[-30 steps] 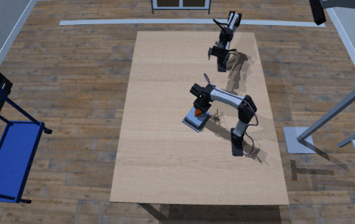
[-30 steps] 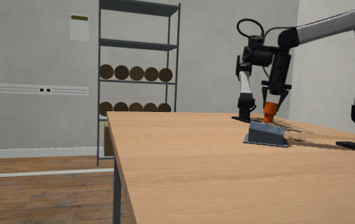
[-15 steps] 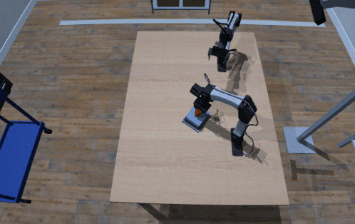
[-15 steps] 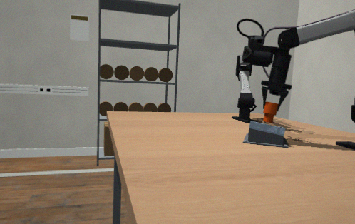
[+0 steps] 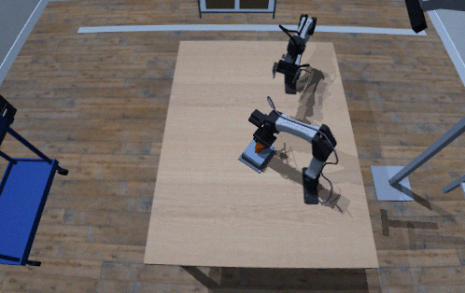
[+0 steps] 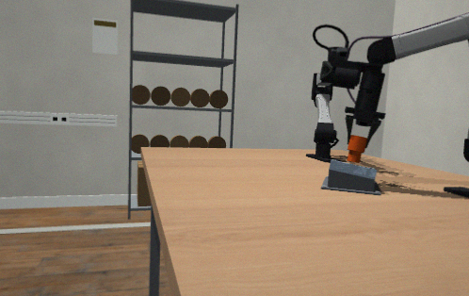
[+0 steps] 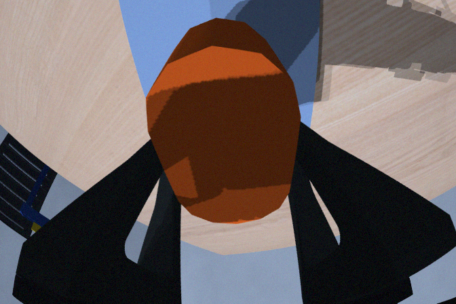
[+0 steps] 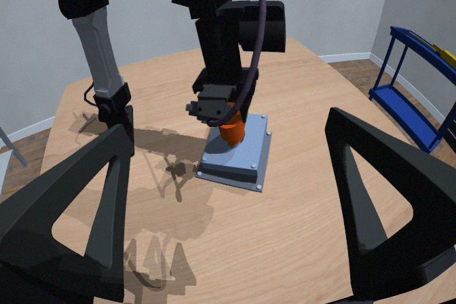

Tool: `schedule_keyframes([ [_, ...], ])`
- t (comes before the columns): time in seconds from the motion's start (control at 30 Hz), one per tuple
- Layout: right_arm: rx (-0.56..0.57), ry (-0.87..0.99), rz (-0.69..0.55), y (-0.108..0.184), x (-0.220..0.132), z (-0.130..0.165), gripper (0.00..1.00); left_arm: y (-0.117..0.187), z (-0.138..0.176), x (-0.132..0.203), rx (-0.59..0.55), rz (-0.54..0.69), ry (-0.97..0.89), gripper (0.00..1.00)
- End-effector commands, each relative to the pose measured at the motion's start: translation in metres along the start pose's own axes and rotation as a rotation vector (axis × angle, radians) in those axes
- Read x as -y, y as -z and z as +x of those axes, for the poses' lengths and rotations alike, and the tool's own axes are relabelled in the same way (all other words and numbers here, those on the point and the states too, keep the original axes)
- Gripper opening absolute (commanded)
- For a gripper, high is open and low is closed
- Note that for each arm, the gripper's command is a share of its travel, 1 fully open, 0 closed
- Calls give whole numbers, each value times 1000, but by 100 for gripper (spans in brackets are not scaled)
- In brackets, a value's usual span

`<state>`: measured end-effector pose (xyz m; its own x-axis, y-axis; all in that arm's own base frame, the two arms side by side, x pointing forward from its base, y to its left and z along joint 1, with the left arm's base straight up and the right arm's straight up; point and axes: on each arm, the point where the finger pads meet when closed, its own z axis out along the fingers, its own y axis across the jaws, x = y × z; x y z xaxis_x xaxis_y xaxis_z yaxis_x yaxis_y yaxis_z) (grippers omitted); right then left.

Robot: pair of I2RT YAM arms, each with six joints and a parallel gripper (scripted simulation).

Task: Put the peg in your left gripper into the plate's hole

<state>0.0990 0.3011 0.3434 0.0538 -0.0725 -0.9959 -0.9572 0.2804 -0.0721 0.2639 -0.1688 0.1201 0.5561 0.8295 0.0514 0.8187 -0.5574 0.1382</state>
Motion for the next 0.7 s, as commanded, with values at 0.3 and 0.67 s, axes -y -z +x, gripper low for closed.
schedule_keyframes([
  [0.3, 31, 5, 11, 3, 2, -12, 100, -7, 1, -4, 1, -18, 14, 40],
  [0.67, 31, 5, 11, 3, 2, -12, 100, -11, 2, -4, 0, -24, 13, 40],
])
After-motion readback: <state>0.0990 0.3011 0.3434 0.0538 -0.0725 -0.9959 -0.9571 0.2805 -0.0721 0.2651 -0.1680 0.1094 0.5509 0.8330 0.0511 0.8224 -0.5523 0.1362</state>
